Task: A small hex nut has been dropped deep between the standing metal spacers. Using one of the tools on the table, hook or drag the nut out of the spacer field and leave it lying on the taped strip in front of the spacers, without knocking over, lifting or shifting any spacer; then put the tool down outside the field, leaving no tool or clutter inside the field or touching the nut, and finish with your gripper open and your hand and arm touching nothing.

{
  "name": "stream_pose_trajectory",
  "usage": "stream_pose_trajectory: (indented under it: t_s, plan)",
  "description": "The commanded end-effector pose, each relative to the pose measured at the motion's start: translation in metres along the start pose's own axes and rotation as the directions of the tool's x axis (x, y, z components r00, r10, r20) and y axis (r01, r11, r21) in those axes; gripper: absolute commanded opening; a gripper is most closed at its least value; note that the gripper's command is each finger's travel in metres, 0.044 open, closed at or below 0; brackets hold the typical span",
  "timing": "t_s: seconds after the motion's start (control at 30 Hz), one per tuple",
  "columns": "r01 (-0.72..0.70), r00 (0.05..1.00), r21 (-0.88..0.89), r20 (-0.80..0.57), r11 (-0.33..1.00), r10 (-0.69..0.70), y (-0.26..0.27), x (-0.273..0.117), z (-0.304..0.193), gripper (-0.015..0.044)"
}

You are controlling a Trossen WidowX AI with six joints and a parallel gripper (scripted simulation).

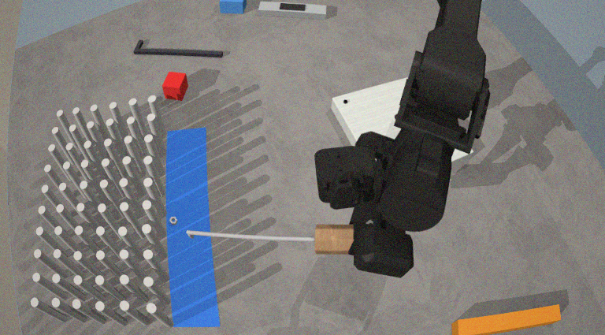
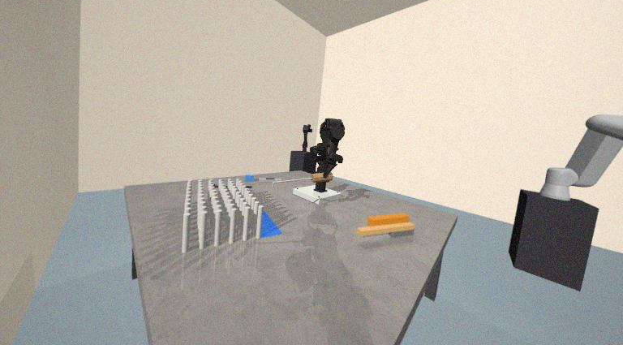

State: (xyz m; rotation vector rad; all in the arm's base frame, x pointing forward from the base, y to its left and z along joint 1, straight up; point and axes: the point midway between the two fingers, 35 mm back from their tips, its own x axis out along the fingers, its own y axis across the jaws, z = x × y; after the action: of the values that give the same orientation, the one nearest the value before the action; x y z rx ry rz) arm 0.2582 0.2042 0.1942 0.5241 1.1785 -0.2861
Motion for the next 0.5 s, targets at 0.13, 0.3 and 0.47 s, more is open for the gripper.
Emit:
stream_pose_trajectory:
  t_s: [0.13, 0.3, 0.47]
  plan:
    - [0.019, 0.999, 0.056, 0.041, 0.998, -0.022, 0.034, -0.002, -0.024, 0.0000]
    - [0.031, 0.997, 0.101, 0.065, 0.994, -0.038, 0.050, -0.003, -0.038, 0.0000]
    - [0.035, 0.995, 0.148, 0.092, 0.988, -0.049, 0.065, -0.005, -0.054, 0.0000]
